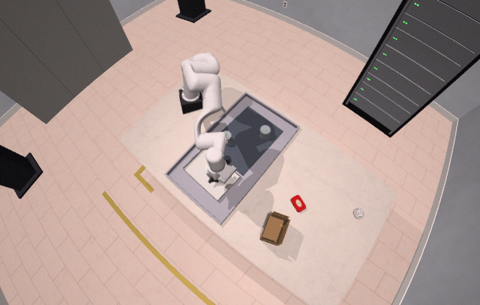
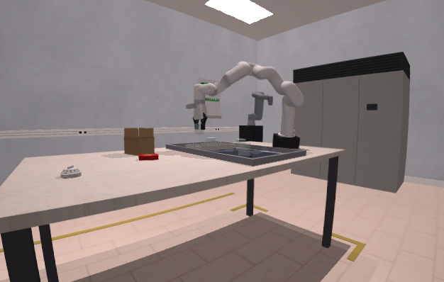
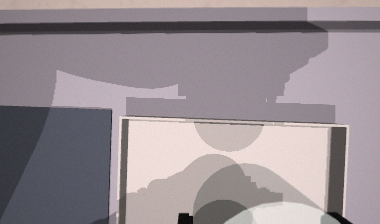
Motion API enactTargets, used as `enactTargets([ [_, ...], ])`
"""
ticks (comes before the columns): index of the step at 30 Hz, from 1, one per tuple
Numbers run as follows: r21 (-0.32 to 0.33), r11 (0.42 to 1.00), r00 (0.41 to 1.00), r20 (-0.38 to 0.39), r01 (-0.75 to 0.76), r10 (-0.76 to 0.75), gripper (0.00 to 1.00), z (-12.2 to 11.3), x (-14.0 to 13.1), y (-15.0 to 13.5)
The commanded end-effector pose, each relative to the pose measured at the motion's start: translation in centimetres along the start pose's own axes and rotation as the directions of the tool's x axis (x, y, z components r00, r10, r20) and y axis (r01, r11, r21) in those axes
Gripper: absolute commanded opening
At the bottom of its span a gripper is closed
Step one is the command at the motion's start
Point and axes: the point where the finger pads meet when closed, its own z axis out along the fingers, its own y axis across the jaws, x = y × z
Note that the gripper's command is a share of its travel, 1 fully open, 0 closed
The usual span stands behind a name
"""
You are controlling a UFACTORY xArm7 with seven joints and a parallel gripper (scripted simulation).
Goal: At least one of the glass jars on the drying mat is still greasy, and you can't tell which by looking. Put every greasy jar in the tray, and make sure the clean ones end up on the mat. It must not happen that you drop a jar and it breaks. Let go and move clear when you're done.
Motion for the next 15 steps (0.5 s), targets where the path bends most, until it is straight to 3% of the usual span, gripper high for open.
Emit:
enactTargets([
  [1, -0.005, 1.000, 1.000, -0.006, 0.000, 0.000, 0.00, 0.4, 0.2, 0.2],
  [15, -0.005, 1.000, 1.000, -0.006, 0.000, 0.000, 0.00, 4.0, 0.2, 0.2],
])
